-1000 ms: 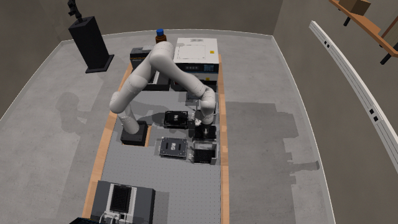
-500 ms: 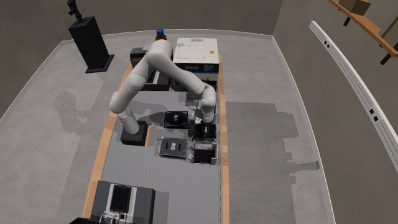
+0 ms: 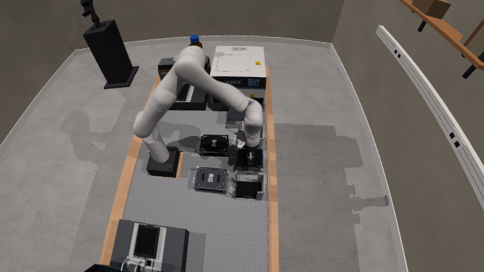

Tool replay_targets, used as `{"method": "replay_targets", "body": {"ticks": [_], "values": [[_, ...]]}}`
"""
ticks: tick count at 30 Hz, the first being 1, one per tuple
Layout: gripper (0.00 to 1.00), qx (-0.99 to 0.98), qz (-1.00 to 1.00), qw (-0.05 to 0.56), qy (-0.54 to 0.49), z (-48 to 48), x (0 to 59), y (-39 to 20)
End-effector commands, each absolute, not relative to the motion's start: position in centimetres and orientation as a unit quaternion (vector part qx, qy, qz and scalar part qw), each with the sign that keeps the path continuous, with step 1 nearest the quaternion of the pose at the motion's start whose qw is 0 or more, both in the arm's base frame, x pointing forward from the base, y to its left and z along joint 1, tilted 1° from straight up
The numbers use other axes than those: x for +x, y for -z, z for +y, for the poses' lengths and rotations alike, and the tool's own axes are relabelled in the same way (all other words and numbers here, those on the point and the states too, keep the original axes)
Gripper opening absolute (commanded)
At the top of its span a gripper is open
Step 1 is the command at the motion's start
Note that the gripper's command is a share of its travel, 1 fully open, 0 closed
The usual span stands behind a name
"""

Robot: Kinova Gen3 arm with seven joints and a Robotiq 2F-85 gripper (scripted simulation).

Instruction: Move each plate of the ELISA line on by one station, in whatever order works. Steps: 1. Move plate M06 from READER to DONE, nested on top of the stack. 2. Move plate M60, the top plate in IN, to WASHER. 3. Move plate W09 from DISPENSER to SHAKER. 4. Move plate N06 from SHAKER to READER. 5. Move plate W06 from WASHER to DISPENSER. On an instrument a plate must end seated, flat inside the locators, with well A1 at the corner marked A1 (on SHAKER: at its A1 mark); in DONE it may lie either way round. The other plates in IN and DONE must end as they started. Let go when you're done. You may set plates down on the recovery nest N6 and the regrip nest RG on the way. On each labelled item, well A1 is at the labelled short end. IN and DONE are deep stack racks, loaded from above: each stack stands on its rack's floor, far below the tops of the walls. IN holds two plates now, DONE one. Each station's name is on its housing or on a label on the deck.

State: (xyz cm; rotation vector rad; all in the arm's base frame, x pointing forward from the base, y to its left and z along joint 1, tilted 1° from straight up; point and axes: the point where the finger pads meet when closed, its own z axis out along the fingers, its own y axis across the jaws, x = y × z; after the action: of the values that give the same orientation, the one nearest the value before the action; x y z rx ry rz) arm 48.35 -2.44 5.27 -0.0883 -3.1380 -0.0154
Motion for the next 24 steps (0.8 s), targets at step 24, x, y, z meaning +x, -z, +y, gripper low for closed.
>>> {"method": "replay_targets", "body": {"ticks": [24], "values": [[0.94, -0.028, -1.000, 0.000, 0.005, -2.5, 48.4, -8.7]]}}
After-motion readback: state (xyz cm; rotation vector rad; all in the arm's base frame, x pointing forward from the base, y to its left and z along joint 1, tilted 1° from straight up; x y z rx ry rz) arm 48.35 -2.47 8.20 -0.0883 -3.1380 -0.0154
